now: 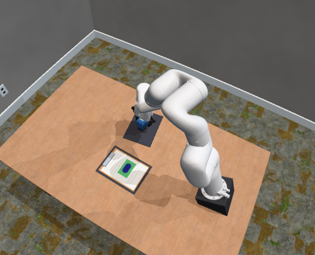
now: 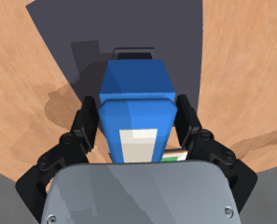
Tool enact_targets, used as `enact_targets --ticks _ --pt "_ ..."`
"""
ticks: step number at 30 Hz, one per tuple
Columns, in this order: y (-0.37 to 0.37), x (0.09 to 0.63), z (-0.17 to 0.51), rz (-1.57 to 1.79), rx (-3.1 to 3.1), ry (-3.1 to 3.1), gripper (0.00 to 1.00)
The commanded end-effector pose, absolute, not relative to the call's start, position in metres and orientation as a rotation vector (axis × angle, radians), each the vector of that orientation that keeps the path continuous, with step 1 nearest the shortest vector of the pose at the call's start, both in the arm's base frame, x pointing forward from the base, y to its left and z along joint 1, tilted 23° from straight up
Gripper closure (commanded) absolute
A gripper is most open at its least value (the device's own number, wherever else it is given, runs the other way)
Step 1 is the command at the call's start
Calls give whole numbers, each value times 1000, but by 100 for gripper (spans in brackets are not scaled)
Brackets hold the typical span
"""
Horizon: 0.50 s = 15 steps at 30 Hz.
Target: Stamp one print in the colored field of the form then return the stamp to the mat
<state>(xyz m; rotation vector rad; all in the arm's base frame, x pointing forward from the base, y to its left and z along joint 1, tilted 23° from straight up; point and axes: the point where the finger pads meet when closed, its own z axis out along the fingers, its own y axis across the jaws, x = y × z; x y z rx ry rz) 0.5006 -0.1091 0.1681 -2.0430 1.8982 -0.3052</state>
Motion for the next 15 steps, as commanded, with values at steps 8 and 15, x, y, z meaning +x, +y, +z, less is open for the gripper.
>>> enact_targets --ticks 8,15 --pt "-110 501 170 -310 -2040 1897 11" --pt "-110 501 172 -310 -2040 1897 11"
